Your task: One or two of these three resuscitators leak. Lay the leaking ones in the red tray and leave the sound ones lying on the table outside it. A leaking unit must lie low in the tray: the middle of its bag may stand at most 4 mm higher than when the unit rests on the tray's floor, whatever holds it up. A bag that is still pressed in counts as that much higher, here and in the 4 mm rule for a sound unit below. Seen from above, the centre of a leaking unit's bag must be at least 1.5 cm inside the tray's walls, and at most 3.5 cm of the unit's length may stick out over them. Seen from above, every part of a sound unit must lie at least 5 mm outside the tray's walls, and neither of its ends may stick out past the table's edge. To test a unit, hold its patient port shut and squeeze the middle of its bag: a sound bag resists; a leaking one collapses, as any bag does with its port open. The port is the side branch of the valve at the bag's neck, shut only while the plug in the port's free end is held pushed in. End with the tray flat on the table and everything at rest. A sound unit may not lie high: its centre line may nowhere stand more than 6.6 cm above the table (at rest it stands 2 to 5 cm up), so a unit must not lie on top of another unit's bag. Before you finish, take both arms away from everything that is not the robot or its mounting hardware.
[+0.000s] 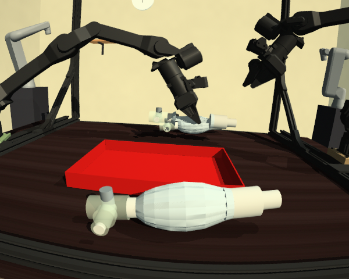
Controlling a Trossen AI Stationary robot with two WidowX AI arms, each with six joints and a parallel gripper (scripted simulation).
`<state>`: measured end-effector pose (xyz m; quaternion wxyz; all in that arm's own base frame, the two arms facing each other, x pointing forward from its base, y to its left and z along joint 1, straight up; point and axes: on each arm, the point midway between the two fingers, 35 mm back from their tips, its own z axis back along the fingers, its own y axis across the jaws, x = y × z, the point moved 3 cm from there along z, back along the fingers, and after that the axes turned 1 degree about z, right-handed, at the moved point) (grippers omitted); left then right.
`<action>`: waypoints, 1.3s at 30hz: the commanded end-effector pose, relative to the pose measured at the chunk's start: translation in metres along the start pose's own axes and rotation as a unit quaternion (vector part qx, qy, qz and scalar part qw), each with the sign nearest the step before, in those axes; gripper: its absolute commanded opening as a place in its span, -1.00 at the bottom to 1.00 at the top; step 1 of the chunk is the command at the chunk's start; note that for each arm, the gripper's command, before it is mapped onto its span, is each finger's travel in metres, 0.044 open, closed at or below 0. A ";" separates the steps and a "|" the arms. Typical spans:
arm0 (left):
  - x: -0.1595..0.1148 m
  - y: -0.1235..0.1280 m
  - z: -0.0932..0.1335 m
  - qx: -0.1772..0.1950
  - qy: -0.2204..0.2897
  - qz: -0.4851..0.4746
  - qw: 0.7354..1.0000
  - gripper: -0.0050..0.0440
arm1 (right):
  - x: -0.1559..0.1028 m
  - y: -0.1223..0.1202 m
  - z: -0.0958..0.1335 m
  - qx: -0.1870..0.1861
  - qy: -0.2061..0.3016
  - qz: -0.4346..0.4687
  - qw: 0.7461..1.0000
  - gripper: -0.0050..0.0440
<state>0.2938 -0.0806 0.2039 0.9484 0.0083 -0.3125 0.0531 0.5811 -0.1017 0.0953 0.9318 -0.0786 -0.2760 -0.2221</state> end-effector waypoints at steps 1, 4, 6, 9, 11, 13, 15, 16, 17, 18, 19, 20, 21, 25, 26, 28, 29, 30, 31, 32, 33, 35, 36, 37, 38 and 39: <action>0.000 0.000 0.000 0.001 0.001 -0.001 1.000 1.00 | 0.046 0.003 0.053 0.032 -0.090 -0.010 0.995 -0.80; 0.000 0.000 0.000 0.001 0.001 -0.001 1.000 1.00 | 0.068 0.004 0.081 0.050 -0.143 -0.014 0.988 -0.80; 0.000 0.000 0.000 0.001 0.001 -0.001 1.000 1.00 | 0.069 0.004 0.082 0.050 -0.143 -0.014 0.988 -0.80; 0.000 0.000 0.000 0.001 0.001 -0.001 1.000 1.00 | 0.069 0.004 0.082 0.050 -0.143 -0.014 0.988 -0.80; 0.000 0.000 0.000 0.001 0.000 0.000 1.000 1.00 | 0.073 0.004 0.088 0.051 -0.152 -0.018 0.987 -0.80; 0.000 0.000 0.000 0.001 0.000 0.000 1.000 1.00 | 0.086 0.004 0.107 0.061 -0.185 -0.020 0.981 -0.80; 0.000 0.000 0.000 0.001 0.000 0.000 1.000 1.00 | 0.099 0.004 0.128 0.072 -0.218 -0.023 0.973 -0.80; 0.000 0.000 0.000 0.001 0.000 0.000 1.000 1.00 | 0.105 0.004 0.138 0.077 -0.234 -0.024 0.969 -0.80; 0.000 0.000 0.000 0.001 0.000 0.000 1.000 1.00 | 0.111 0.004 0.149 0.082 -0.250 -0.025 0.964 -0.80; 0.000 0.000 0.000 0.001 0.000 0.000 1.000 1.00 | 0.116 0.003 0.157 0.087 -0.266 -0.026 0.960 -0.80; 0.000 0.000 0.000 0.001 0.000 0.000 1.000 1.00 | 0.120 0.003 0.167 0.091 -0.283 -0.027 0.955 -0.80; 0.000 0.000 0.000 0.001 0.000 0.000 1.000 1.00 | 0.125 0.003 0.177 0.096 -0.299 -0.028 0.949 -0.80; 0.000 0.000 0.000 0.001 0.000 0.000 1.000 1.00 | 0.129 0.002 0.186 0.101 -0.315 -0.029 0.943 -0.80; 0.000 0.000 0.000 0.001 0.000 0.000 1.000 1.00 | 0.133 0.002 0.194 0.101 -0.315 -0.029 0.943 -0.80; 0.000 0.000 0.000 0.001 0.000 0.000 1.000 1.00 | 0.133 0.002 0.194 0.101 -0.315 -0.029 0.943 -0.80; 0.006 -0.002 0.007 -0.008 -0.017 0.003 1.000 1.00 | 0.114 0.004 0.157 0.090 -0.269 -0.023 0.959 -0.80; 0.006 -0.002 0.007 -0.008 -0.017 0.003 1.000 1.00 | 0.119 0.004 0.168 0.094 -0.284 -0.024 0.954 -0.80; 0.006 -0.002 0.007 -0.008 -0.017 0.003 1.000 1.00 | 0.125 0.003 0.179 0.099 -0.300 -0.025 0.949 -0.80; 0.006 -0.002 0.007 -0.008 -0.017 0.003 1.000 1.00 | 0.129 0.003 0.190 0.103 -0.315 -0.026 0.943 -0.80; 0.006 -0.002 0.007 -0.008 -0.017 0.003 1.000 1.00 | 0.134 0.002 0.201 0.107 -0.330 -0.027 0.937 -0.80; 0.006 -0.002 0.007 -0.008 -0.017 0.003 1.000 1.00 | 0.138 0.001 0.211 0.111 -0.346 -0.027 0.931 -0.80; 0.006 -0.002 0.007 -0.008 -0.017 0.003 1.000 1.00 | 0.137 0.001 0.212 0.119 -0.376 -0.029 0.919 -0.80; 0.006 -0.002 0.007 -0.008 -0.017 0.003 1.000 1.00 | 0.136 0.000 0.212 0.123 -0.391 -0.030 0.912 -0.80; 0.006 -0.002 0.007 -0.008 -0.017 0.003 1.000 1.00 | 0.136 0.000 0.212 0.126 -0.406 -0.030 0.905 -0.80; 0.006 -0.002 0.007 -0.008 -0.017 0.003 1.000 1.00 | 0.135 -0.001 0.212 0.130 -0.421 -0.031 0.897 -0.80; 0.006 -0.002 0.007 -0.008 -0.017 0.003 1.000 1.00 | 0.134 -0.001 0.213 0.130 -0.421 -0.031 0.897 -0.80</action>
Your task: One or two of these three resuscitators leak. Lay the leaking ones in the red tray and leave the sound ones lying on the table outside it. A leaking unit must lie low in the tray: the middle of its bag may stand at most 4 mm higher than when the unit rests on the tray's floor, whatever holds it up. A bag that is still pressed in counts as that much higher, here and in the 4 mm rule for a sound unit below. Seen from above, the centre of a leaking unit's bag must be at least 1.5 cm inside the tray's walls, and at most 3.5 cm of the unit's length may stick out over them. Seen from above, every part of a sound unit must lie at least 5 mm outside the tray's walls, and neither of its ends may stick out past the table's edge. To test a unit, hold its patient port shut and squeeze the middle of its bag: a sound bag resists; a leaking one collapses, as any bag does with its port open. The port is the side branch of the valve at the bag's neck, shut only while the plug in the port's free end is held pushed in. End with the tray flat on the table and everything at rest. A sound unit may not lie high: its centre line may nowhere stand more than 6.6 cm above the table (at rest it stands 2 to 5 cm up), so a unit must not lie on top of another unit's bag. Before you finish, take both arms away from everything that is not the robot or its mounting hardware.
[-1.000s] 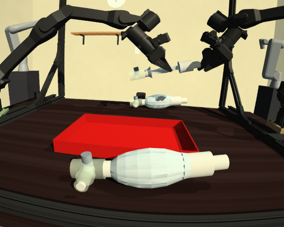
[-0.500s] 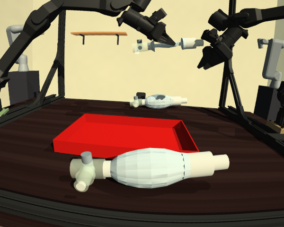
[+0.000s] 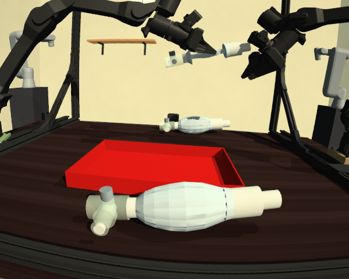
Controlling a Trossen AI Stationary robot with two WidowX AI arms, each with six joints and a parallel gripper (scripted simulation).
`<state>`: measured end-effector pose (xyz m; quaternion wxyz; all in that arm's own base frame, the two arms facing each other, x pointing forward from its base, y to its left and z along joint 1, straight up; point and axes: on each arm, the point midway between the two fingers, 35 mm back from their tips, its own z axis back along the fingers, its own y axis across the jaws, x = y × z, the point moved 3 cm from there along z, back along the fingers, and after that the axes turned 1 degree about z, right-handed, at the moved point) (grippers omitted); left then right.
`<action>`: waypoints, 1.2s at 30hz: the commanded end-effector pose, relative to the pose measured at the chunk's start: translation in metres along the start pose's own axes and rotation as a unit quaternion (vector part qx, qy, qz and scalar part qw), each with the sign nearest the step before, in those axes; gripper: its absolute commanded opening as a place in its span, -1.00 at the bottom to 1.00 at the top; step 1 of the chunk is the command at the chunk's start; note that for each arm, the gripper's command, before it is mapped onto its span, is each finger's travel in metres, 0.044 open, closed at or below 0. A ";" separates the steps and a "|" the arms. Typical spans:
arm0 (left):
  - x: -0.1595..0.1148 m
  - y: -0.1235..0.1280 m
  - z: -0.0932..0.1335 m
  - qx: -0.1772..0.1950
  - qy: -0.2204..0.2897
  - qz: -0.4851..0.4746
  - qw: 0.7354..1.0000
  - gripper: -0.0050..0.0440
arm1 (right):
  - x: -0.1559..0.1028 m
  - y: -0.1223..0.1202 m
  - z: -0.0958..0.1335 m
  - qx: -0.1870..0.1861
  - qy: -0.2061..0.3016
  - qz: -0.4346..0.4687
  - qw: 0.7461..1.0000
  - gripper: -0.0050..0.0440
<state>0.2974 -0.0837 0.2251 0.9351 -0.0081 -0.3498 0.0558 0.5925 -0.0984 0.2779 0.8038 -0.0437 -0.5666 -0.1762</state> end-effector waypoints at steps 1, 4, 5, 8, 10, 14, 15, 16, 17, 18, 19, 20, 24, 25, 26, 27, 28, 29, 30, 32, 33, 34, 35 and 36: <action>-0.010 0.002 -0.008 0.009 0.022 -0.006 1.000 1.00 | 0.058 0.008 0.038 0.032 -0.129 -0.011 0.991 -0.80; -0.010 0.002 -0.008 0.009 0.022 -0.006 1.000 1.00 | 0.055 0.007 0.037 0.032 -0.129 -0.011 0.991 -0.80; -0.010 0.002 -0.008 0.009 0.022 -0.006 1.000 1.00 | 0.054 0.007 0.036 0.032 -0.129 -0.011 0.991 -0.80; 0.001 0.000 0.000 0.000 -0.002 0.001 1.000 1.00 | 0.024 0.003 0.017 0.017 -0.071 -0.002 0.997 -0.80; 0.001 0.000 0.000 0.000 -0.002 0.001 1.000 1.00 | 0.045 0.006 0.030 0.025 -0.101 -0.003 0.995 -0.80; 0.001 0.000 0.000 0.000 -0.002 0.001 1.000 1.00 | 0.052 0.007 0.039 0.040 -0.162 -0.005 0.986 -0.80; 0.001 0.000 0.000 0.000 -0.002 0.001 1.000 1.00 | 0.052 0.007 0.040 0.043 -0.177 -0.005 0.983 -0.80; 0.001 0.000 0.000 0.000 -0.002 0.001 1.000 1.00 | 0.052 0.007 0.041 0.047 -0.192 -0.005 0.980 -0.80; 0.001 0.000 0.000 0.000 -0.002 0.001 1.000 1.00 | 0.053 0.008 0.042 0.047 -0.192 -0.005 0.980 -0.80; 0.001 0.000 0.000 0.000 -0.002 0.001 1.000 1.00 | 0.056 0.009 0.044 0.047 -0.192 -0.005 0.980 -0.80; 0.001 0.000 0.000 0.000 -0.002 0.001 1.000 1.00 | 0.061 0.009 0.047 0.047 -0.192 -0.005 0.980 -0.80; 0.001 0.000 0.000 0.000 -0.002 0.001 1.000 1.00 | 0.070 0.010 0.053 0.047 -0.192 -0.005 0.980 -0.80; 0.003 0.000 0.002 -0.001 -0.006 0.002 1.000 1.00 | 0.075 0.012 0.061 0.047 -0.192 -0.005 0.980 -0.80; 0.003 0.000 0.002 -0.001 -0.006 0.002 1.000 1.00 | 0.085 0.013 0.069 0.050 -0.207 -0.005 0.977 -0.80; 0.003 0.000 0.002 -0.001 -0.006 0.002 1.000 1.00 | 0.094 0.014 0.077 0.053 -0.221 -0.006 0.974 -0.80; 0.003 0.000 0.002 -0.001 -0.006 0.002 1.000 1.00 | 0.103 0.014 0.085 0.056 -0.235 -0.006 0.970 -0.80; 0.003 0.000 0.002 -0.001 -0.006 0.002 1.000 1.00 | 0.112 0.015 0.093 0.059 -0.249 -0.006 0.967 -0.80; 0.003 0.000 0.002 -0.001 -0.006 0.002 1.000 1.00 | 0.121 0.016 0.102 0.062 -0.263 -0.006 0.963 -0.80; 0.003 0.000 0.002 -0.001 -0.006 0.002 1.000 1.00 | 0.129 0.017 0.110 0.065 -0.277 -0.007 0.959 -0.80; 0.003 0.000 0.002 -0.001 -0.006 0.002 1.000 1.00 | 0.138 0.017 0.120 0.071 -0.304 -0.007 0.950 -0.80; 0.003 0.000 0.002 -0.001 -0.006 0.002 1.000 1.00 | 0.144 0.017 0.126 0.073 -0.318 -0.007 0.945 -0.80; 0.003 0.000 0.002 -0.001 -0.006 0.002 1.000 1.00 | 0.151 0.018 0.133 0.073 -0.318 -0.007 0.945 -0.80; 0.003 0.000 0.002 -0.001 -0.006 0.002 1.000 1.00 | 0.155 0.018 0.138 0.073 -0.318 -0.007 0.945 -0.80; 0.003 0.000 0.002 -0.001 -0.006 0.002 1.000 1.00 | 0.155 0.018 0.138 0.073 -0.318 -0.007 0.945 -0.80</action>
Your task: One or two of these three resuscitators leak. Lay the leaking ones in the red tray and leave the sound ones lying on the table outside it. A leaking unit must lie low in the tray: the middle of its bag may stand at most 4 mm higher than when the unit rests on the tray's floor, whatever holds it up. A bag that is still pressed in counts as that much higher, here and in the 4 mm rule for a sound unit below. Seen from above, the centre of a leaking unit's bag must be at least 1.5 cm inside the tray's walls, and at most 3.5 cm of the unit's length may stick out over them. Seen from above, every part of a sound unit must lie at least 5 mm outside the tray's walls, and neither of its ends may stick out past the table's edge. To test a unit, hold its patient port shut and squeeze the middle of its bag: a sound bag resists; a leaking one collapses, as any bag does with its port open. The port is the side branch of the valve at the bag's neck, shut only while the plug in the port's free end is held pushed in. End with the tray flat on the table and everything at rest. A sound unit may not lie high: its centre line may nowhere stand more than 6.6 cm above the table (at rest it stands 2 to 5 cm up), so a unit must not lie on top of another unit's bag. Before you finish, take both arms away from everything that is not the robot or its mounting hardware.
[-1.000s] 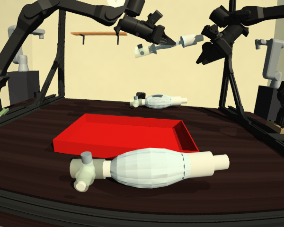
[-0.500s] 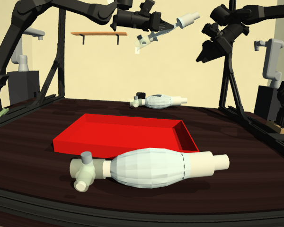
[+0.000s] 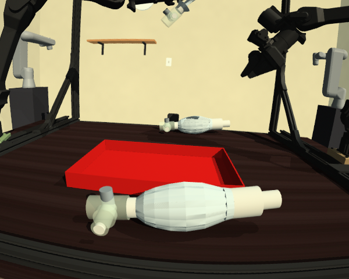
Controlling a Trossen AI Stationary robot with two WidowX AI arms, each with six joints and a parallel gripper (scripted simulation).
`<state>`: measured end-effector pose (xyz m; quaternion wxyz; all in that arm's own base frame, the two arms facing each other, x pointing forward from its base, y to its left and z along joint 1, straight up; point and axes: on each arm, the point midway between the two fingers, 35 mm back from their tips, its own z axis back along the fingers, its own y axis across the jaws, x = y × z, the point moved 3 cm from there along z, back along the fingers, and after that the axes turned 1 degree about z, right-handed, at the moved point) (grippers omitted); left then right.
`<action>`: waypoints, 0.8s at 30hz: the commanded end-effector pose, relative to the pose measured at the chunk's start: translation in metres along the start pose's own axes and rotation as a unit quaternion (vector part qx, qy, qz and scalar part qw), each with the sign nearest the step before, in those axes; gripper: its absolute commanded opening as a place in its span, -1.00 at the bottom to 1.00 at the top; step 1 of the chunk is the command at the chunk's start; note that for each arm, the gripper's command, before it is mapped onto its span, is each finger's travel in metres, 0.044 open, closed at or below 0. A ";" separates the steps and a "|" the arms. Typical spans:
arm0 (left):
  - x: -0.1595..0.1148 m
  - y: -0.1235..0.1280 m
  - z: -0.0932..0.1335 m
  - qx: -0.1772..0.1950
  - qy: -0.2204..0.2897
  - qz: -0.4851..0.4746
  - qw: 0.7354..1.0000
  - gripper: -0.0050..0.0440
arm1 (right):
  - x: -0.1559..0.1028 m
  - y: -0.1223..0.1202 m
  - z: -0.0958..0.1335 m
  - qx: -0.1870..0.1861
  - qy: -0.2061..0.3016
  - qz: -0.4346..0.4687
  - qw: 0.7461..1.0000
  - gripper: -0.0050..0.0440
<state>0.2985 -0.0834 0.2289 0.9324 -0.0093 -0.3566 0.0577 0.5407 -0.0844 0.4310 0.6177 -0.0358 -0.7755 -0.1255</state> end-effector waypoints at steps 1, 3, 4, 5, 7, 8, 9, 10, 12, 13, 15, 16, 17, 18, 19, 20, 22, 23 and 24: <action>0.000 0.000 0.000 0.000 0.001 -0.001 1.000 1.00 | 0.045 0.006 0.011 0.010 -0.046 -0.001 0.999 -0.80; 0.000 0.000 0.000 0.000 0.001 -0.001 1.000 1.00 | 0.045 0.006 0.011 0.010 -0.046 -0.001 0.999 -0.80; -0.001 0.000 -0.001 0.001 0.002 -0.001 1.000 1.00 | 0.036 0.004 0.009 0.007 -0.039 -0.001 0.999 -0.80; -0.001 0.000 -0.001 0.001 0.002 -0.001 1.000 1.00 | 0.047 0.006 0.013 0.009 -0.053 -0.001 0.999 -0.80; -0.001 0.000 -0.001 0.001 0.002 -0.001 1.000 1.00 | 0.070 0.008 0.020 0.015 -0.081 -0.001 0.997 -0.80; -0.001 0.000 -0.001 0.001 0.002 -0.001 1.000 1.00 | 0.081 0.010 0.024 0.018 -0.095 -0.001 0.995 -0.80; -0.001 0.000 -0.001 0.001 0.002 -0.001 1.000 1.00 | 0.093 0.011 0.029 0.020 -0.109 -0.001 0.994 -0.80; -0.001 0.000 -0.001 0.001 0.002 -0.001 1.000 1.00 | 0.104 0.012 0.034 0.023 -0.123 -0.001 0.992 -0.80; -0.001 0.000 -0.001 0.001 0.002 -0.001 1.000 1.00 | 0.116 0.013 0.039 0.028 -0.151 -0.001 0.988 -0.80; -0.001 0.000 -0.001 0.001 0.002 -0.001 1.000 1.00 | 0.123 0.014 0.043 0.030 -0.165 -0.001 0.986 -0.80; -0.001 0.000 -0.001 0.001 0.002 -0.001 1.000 1.00 | 0.143 0.016 0.052 0.033 -0.179 -0.001 0.983 -0.80; -0.001 0.000 -0.001 0.001 0.002 -0.001 1.000 1.00 | 0.148 0.017 0.055 0.033 -0.179 -0.001 0.983 -0.80; -0.001 0.000 -0.001 0.001 0.002 -0.001 1.000 1.00 | 0.148 0.017 0.055 0.033 -0.179 -0.001 0.983 -0.80; -0.001 0.000 -0.001 0.001 0.002 -0.001 1.000 1.00 | 0.148 0.017 0.055 0.033 -0.179 -0.001 0.983 -0.80; -0.001 0.000 -0.001 0.001 0.002 -0.001 1.000 1.00 | 0.148 0.017 0.055 0.033 -0.179 -0.001 0.983 -0.80; -0.001 0.000 -0.001 0.001 0.002 -0.001 1.000 1.00 | 0.148 0.017 0.055 0.033 -0.179 -0.001 0.983 -0.80; -0.001 0.000 0.000 0.000 0.001 0.000 1.000 1.00 | 0.152 0.016 0.058 0.032 -0.187 -0.001 0.982 -0.80; -0.001 0.000 0.000 0.000 0.001 0.000 1.000 1.00 | 0.162 0.017 0.064 0.034 -0.201 -0.001 0.979 -0.80; -0.001 0.000 0.000 0.000 0.001 0.000 1.000 1.00 | 0.173 0.018 0.070 0.036 -0.214 -0.001 0.976 -0.80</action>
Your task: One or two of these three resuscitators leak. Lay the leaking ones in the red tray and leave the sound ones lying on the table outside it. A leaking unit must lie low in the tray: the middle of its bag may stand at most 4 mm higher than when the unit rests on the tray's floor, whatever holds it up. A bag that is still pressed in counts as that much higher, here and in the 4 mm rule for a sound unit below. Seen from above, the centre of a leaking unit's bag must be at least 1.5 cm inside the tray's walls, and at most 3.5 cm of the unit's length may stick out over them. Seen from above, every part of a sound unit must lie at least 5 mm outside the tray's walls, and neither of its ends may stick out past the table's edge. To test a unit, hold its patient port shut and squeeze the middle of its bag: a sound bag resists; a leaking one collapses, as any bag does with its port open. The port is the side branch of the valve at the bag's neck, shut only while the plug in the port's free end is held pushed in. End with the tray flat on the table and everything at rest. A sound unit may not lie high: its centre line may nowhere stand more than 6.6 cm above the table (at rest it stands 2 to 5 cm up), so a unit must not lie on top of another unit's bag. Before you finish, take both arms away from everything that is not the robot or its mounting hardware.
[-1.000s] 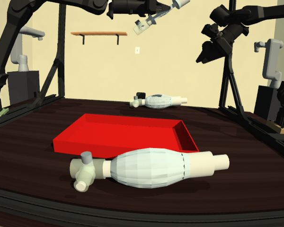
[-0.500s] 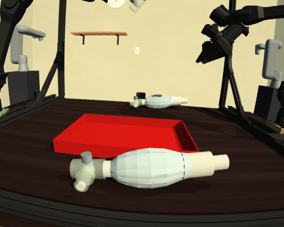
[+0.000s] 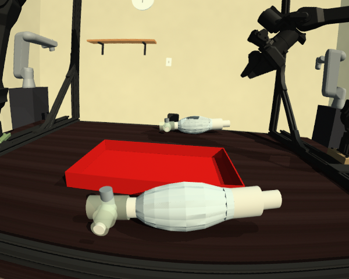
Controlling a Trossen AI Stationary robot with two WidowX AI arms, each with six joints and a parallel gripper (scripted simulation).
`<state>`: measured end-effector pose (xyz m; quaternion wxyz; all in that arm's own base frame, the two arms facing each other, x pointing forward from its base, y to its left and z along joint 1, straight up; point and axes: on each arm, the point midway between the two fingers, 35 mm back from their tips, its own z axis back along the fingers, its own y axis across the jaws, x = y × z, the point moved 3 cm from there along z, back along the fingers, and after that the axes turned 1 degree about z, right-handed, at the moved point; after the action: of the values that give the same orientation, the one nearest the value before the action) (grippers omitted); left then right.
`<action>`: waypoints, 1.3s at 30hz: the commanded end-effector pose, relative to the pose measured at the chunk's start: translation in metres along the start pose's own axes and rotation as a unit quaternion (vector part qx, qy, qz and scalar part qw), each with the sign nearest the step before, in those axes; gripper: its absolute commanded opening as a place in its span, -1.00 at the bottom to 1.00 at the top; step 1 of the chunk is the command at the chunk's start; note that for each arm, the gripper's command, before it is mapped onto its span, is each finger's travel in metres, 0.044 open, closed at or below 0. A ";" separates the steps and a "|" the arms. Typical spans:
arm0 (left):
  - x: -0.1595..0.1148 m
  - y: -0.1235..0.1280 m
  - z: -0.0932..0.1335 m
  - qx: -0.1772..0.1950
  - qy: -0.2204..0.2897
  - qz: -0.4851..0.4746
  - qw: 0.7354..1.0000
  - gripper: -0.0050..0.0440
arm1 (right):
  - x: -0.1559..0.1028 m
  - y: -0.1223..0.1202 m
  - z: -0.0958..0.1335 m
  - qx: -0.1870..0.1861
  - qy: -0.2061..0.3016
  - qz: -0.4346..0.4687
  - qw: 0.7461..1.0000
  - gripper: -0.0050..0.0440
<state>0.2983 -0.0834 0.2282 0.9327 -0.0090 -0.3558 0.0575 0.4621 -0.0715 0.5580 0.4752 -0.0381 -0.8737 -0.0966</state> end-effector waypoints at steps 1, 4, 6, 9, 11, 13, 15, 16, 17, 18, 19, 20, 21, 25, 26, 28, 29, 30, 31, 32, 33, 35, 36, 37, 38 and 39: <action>0.000 0.000 0.000 -0.001 0.000 0.000 1.000 1.00 | 0.049 0.005 0.008 0.011 -0.056 0.001 0.998 -0.80; 0.000 0.000 0.000 -0.001 0.000 0.000 1.000 1.00 | 0.080 0.008 0.016 0.017 -0.097 0.002 0.995 -0.80; 0.000 0.000 0.000 -0.001 0.000 0.000 1.000 1.00 | 0.095 0.010 0.021 0.022 -0.125 0.002 0.992 -0.80; 0.000 0.000 0.000 -0.001 0.000 0.000 1.000 1.00 | 0.119 0.012 0.028 0.024 -0.138 0.003 0.990 -0.80; 0.000 0.000 0.000 -0.001 0.000 0.000 1.000 1.00 | 0.119 0.012 0.028 0.024 -0.138 0.003 0.990 -0.80; 0.000 0.000 0.000 -0.001 0.000 0.000 1.000 1.00 | 0.119 0.012 0.028 0.024 -0.138 0.003 0.990 -0.80; 0.000 0.000 0.000 -0.001 0.001 0.000 1.000 1.00 | 0.123 0.011 0.031 0.023 -0.148 0.004 0.989 -0.80; 0.000 0.000 0.000 -0.001 0.001 0.000 1.000 1.00 | 0.135 0.012 0.035 0.025 -0.162 0.005 0.987 -0.80; 0.000 0.000 0.000 -0.001 0.001 0.000 1.000 1.00 | 0.146 0.013 0.040 0.027 -0.175 0.005 0.984 -0.80; 0.000 0.000 0.000 -0.001 0.001 0.000 1.000 1.00 | 0.157 0.014 0.044 0.029 -0.188 0.005 0.982 -0.80; 0.000 0.000 0.000 -0.001 0.001 0.000 1.000 1.00 | 0.168 0.015 0.049 0.031 -0.201 0.006 0.979 -0.80; 0.000 0.000 0.000 -0.001 0.001 0.000 1.000 1.00 | 0.179 0.016 0.054 0.033 -0.215 0.006 0.976 -0.80; 0.000 0.000 0.000 -0.001 0.001 0.000 1.000 1.00 | 0.188 0.017 0.059 0.035 -0.228 0.007 0.973 -0.80; 0.000 0.000 0.000 -0.001 0.001 0.000 1.000 1.00 | 0.219 0.019 0.076 0.040 -0.267 0.008 0.963 -0.80; 0.000 0.000 0.000 -0.001 0.001 0.000 1.000 1.00 | 0.221 0.019 0.077 0.040 -0.267 0.008 0.963 -0.80; 0.000 0.000 0.000 -0.001 0.001 0.000 1.000 1.00 | 0.221 0.019 0.077 0.040 -0.267 0.008 0.963 -0.80; 0.000 0.000 0.000 -0.001 0.001 0.000 1.000 1.00 | 0.221 0.019 0.077 0.040 -0.267 0.008 0.963 -0.80; 0.000 0.000 0.000 -0.001 0.001 0.000 1.000 1.00 | 0.221 0.019 0.077 0.040 -0.267 0.008 0.963 -0.80; -0.001 0.000 0.000 0.000 0.001 -0.001 1.000 1.00 | 0.221 0.019 0.078 0.037 -0.270 0.007 0.962 -0.80; -0.001 0.000 0.000 0.000 0.001 -0.001 1.000 1.00 | 0.231 0.019 0.084 0.039 -0.283 0.007 0.958 -0.80; -0.001 0.000 0.000 0.000 0.001 -0.001 1.000 1.00 | 0.241 0.020 0.091 0.040 -0.296 0.008 0.954 -0.80; -0.001 0.000 0.000 0.000 0.001 -0.001 1.000 1.00 | 0.261 0.021 0.104 0.043 -0.321 0.009 0.946 -0.80; -0.001 0.000 0.000 0.000 0.001 -0.001 1.000 1.00 | 0.271 0.022 0.111 0.045 -0.333 0.010 0.942 -0.80; -0.001 0.000 0.000 0.000 0.001 -0.001 1.000 1.00 | 0.281 0.022 0.118 0.046 -0.346 0.010 0.937 -0.80; -0.001 0.000 0.000 0.000 0.001 -0.001 1.000 1.00 | 0.290 0.023 0.125 0.047 -0.358 0.011 0.932 -0.80; -0.001 0.000 0.000 0.000 0.001 -0.001 1.000 1.00 | 0.296 0.023 0.130 0.049 -0.371 0.012 0.927 -0.80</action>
<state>0.2981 -0.0837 0.2280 0.9329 -0.0090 -0.3555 0.0569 0.2541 -0.0389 0.7167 0.1894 -0.0558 -0.9795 -0.0403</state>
